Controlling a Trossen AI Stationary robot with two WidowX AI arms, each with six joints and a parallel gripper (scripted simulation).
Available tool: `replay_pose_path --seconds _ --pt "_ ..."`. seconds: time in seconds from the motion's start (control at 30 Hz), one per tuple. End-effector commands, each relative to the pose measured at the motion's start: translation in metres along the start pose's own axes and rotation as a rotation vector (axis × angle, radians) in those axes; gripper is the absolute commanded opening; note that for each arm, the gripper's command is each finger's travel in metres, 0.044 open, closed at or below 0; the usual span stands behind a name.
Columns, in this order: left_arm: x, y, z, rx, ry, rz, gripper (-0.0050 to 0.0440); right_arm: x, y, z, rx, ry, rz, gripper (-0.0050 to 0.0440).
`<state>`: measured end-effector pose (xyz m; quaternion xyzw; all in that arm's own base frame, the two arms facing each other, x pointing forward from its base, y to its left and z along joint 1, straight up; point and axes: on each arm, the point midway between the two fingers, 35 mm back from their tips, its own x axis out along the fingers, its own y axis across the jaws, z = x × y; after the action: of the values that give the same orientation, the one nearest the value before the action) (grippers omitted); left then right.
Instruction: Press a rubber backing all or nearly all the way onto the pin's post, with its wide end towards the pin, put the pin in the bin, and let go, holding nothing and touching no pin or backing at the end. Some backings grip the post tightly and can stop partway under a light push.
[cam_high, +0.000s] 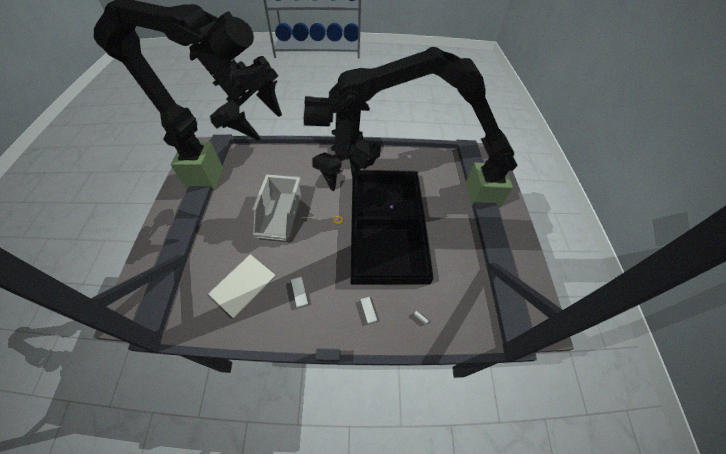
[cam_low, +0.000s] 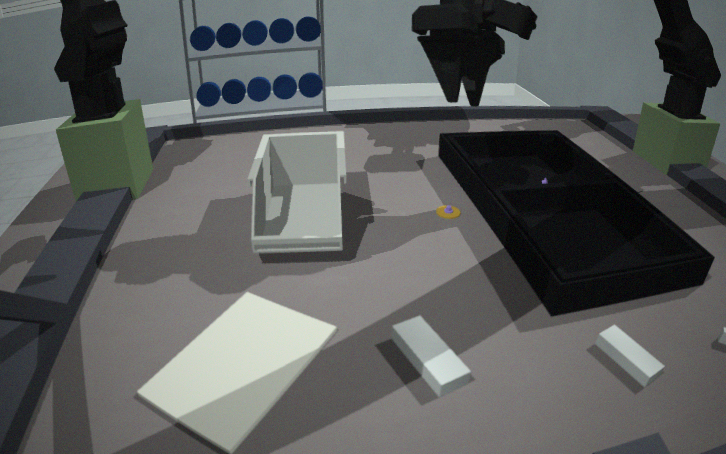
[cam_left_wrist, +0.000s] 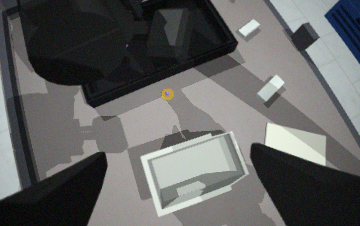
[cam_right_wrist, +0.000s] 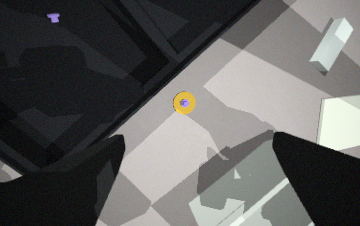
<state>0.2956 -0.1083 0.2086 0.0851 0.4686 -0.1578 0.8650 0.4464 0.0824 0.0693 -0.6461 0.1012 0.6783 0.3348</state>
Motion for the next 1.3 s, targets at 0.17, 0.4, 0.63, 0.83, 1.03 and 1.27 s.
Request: replay_pose_path --seconds 0.17,0.4,0.63,0.83,1.03,1.27 --pt "-0.004 0.000 0.009 0.033 -0.017 0.004 0.0344 -0.051 0.014 0.014 0.244 -0.014 -0.318 0.0440" --pt "0.023 0.002 0.027 0.372 0.049 -0.006 0.0176 -0.079 0.029 0.027 0.446 -0.071 -0.500 0.0440" --pt "0.047 0.003 0.039 0.639 0.100 -0.028 0.0130 -0.095 0.032 0.029 0.519 -0.073 -0.613 0.0440" --pt "0.079 0.004 0.050 0.947 0.155 -0.073 0.0130 -0.111 0.037 0.033 0.606 -0.086 -0.721 0.0440" --pt "0.112 0.006 0.056 1.241 0.195 -0.132 0.0130 -0.124 0.041 0.038 0.686 -0.103 -0.809 0.0440" --pt "0.140 0.006 0.059 1.497 0.220 -0.197 0.0130 -0.134 0.044 0.042 0.749 -0.115 -0.878 0.0440"
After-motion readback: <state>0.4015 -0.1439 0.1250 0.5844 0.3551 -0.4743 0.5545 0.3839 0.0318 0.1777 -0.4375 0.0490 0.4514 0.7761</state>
